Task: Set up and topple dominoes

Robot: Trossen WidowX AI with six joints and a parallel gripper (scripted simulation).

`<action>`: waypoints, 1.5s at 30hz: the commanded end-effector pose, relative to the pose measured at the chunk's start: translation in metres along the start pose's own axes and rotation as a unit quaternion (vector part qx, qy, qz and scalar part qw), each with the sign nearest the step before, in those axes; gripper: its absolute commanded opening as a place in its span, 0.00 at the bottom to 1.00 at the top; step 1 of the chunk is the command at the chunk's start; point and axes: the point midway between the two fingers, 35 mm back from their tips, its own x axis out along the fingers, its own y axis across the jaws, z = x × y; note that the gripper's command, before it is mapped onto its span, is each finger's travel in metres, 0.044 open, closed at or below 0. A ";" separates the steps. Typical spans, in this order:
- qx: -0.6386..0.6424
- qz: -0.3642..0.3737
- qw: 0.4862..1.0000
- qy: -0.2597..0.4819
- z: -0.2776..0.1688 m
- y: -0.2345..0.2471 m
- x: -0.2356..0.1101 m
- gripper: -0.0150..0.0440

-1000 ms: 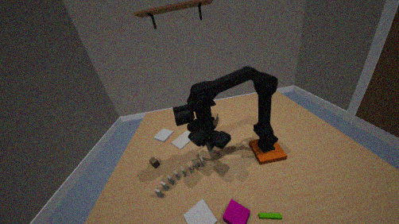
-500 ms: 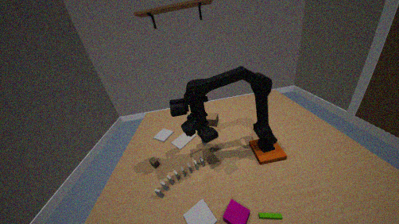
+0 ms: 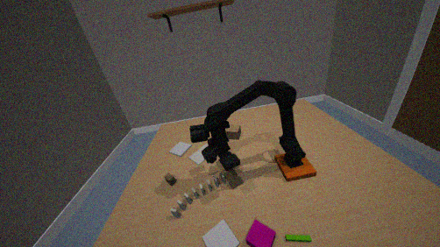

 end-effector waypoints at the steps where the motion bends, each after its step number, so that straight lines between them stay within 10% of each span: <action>1: 0.001 0.003 1.000 0.001 -0.002 0.002 0.022 0.44; 23: 0.002 0.003 1.000 0.002 -0.009 0.005 0.064 0.44; 36: 0.002 0.003 1.000 0.002 -0.009 0.005 0.064 1.00; 45: 0.000 0.001 1.000 0.000 -0.001 0.001 -0.017 1.00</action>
